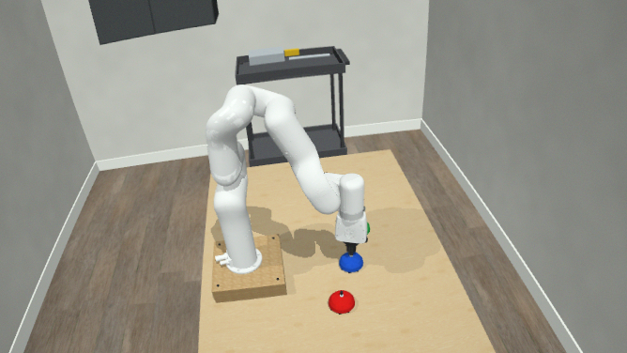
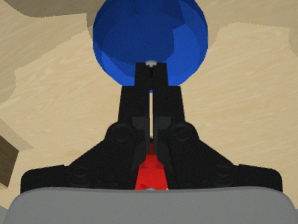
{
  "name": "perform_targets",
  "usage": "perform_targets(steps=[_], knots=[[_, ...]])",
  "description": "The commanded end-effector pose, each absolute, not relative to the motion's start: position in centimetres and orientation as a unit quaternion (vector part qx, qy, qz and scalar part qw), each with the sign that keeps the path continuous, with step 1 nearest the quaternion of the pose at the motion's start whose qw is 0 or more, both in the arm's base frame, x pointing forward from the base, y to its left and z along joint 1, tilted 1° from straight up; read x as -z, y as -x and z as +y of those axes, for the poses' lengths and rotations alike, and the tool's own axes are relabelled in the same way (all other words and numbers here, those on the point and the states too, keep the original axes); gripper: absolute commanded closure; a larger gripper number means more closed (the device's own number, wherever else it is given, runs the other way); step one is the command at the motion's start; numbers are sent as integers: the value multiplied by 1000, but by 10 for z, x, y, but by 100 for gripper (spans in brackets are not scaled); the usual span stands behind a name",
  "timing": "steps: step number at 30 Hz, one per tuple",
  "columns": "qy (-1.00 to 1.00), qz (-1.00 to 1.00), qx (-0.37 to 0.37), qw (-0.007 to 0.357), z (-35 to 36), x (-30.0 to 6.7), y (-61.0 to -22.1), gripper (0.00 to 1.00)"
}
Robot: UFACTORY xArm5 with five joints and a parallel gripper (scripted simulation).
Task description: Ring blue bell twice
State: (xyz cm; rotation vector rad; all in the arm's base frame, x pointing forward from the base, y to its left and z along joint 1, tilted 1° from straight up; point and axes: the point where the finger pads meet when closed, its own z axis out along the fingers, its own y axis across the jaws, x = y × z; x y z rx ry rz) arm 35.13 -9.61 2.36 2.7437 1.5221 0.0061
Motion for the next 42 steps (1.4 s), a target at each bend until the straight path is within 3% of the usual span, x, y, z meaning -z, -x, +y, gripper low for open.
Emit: perform_targets(steps=[1, 42], knots=[[-874, 485, -2, 2, -96, -23, -352, 100], [-874, 485, -2, 2, -96, -29, -352, 100]])
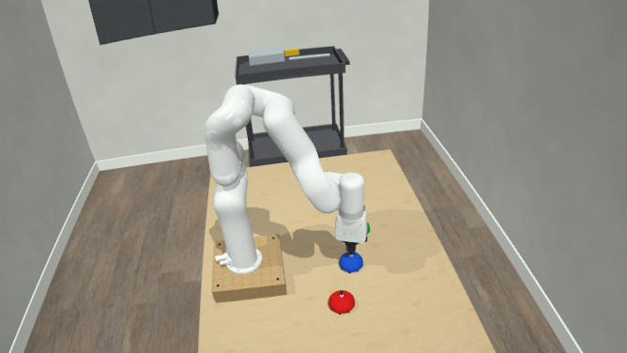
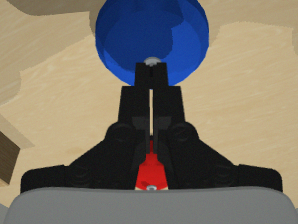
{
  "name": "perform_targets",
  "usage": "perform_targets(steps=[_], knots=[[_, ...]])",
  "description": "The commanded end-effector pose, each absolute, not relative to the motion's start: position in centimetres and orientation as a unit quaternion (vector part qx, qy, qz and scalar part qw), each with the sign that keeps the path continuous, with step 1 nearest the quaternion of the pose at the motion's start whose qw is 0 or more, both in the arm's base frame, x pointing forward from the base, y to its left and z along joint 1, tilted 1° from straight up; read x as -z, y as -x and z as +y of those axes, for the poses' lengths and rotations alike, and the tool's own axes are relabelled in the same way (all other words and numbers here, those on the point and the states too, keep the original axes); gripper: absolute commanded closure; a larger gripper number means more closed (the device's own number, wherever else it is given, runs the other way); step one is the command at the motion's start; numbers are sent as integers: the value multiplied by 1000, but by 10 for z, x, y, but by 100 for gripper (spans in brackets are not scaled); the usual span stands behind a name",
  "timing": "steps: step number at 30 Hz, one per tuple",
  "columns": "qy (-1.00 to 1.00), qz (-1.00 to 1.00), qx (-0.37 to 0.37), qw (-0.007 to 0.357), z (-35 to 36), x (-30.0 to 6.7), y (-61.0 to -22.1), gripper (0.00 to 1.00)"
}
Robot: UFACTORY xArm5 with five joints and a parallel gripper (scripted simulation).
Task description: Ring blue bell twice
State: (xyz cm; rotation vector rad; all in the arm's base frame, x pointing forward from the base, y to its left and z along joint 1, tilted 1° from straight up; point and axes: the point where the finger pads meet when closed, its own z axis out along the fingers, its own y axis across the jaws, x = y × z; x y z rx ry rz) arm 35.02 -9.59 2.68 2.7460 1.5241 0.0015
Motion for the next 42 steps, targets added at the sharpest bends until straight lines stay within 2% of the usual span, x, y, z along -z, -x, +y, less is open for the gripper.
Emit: perform_targets(steps=[1, 42], knots=[[-874, 485, -2, 2, -96, -29, -352, 100], [-874, 485, -2, 2, -97, -34, -352, 100]])
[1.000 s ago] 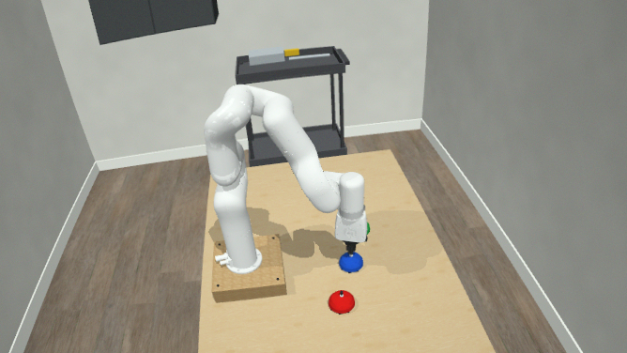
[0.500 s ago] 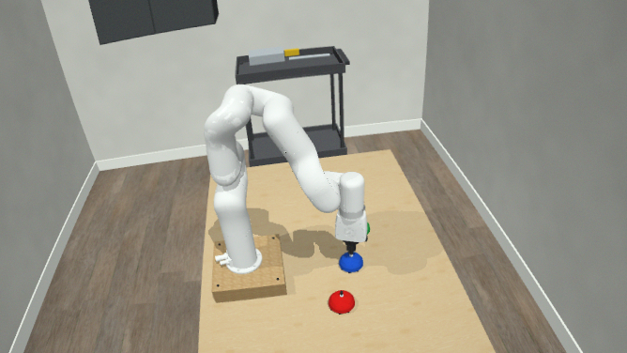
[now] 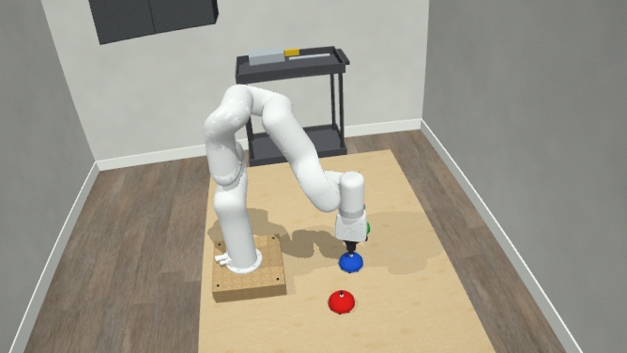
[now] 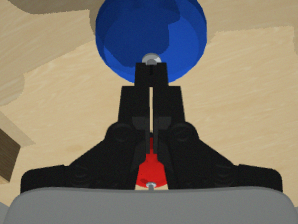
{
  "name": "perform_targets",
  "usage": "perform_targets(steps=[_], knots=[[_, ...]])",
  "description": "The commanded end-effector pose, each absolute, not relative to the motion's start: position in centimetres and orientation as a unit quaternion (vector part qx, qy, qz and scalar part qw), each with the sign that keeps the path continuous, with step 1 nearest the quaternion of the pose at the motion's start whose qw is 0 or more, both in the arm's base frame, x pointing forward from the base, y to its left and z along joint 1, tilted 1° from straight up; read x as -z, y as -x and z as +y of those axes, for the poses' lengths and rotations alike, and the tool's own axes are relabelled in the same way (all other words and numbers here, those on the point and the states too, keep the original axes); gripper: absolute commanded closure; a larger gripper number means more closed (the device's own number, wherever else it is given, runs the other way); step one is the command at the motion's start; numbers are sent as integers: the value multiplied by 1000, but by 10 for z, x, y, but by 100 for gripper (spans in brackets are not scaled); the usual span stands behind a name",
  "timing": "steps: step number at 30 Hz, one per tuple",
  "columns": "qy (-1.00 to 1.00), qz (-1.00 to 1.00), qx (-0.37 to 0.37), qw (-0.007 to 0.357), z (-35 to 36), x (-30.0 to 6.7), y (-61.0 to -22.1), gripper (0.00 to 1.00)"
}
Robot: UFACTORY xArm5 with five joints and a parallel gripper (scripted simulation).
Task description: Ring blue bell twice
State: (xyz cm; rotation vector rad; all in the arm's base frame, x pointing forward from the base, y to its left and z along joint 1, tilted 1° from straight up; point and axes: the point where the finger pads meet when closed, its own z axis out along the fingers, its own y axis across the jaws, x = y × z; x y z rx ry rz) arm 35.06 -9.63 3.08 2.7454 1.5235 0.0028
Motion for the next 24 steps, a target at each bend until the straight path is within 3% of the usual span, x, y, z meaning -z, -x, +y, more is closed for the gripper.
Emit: perform_targets(steps=[1, 24], knots=[[-874, 485, -2, 2, -97, -34, -352, 100], [-874, 485, -2, 2, -97, -36, -352, 100]])
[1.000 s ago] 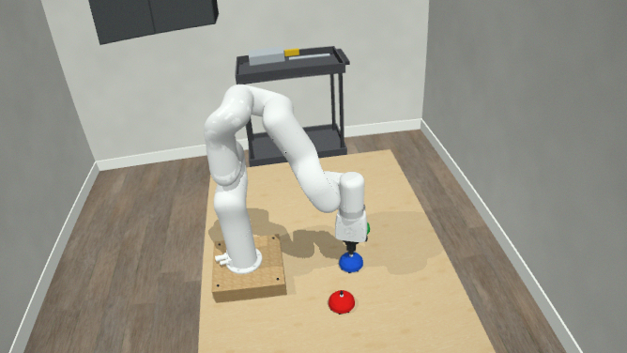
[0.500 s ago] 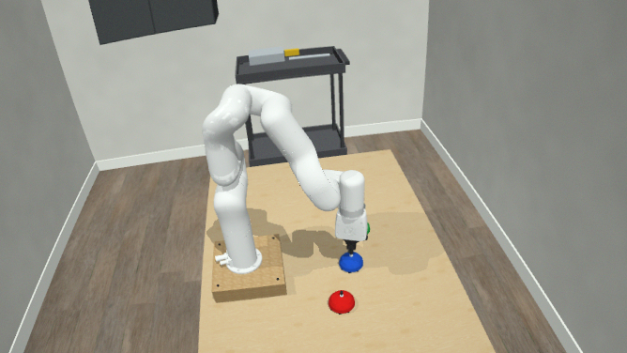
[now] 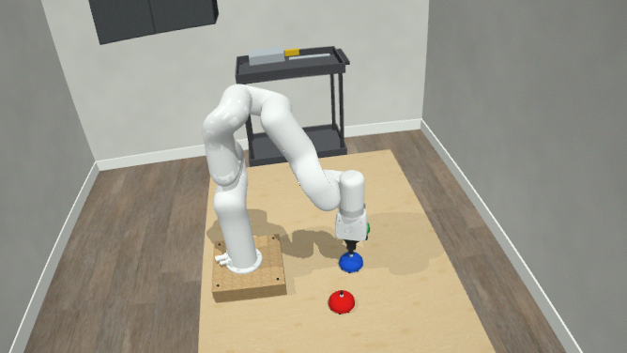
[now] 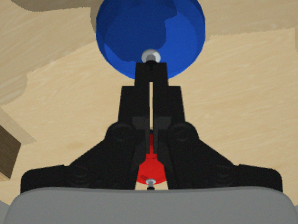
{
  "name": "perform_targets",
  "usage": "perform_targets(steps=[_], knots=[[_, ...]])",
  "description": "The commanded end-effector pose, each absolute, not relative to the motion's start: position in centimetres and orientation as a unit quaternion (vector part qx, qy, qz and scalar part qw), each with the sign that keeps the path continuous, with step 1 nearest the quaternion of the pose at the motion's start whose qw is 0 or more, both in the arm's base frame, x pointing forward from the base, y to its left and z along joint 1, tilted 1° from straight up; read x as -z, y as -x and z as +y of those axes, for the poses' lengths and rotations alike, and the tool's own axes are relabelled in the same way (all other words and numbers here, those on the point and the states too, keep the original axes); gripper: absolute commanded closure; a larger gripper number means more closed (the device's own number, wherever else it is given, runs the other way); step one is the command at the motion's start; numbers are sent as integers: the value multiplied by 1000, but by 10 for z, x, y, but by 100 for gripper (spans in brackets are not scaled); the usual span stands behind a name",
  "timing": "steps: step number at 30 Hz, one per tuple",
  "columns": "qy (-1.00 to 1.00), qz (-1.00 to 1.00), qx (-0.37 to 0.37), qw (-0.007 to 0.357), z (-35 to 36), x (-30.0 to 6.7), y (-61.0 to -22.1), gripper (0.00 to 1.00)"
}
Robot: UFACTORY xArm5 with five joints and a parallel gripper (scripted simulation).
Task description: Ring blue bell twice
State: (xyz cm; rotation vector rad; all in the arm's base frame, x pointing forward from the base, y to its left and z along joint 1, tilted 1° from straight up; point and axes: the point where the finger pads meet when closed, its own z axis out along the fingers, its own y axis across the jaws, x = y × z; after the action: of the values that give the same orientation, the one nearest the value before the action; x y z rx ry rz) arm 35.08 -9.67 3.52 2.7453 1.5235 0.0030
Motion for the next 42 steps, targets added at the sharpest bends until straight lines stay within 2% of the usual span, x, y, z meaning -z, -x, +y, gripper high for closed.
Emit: perform_targets(steps=[1, 42], knots=[[-874, 485, -2, 2, -97, -36, -352, 100], [-874, 485, -2, 2, -97, -27, -352, 100]])
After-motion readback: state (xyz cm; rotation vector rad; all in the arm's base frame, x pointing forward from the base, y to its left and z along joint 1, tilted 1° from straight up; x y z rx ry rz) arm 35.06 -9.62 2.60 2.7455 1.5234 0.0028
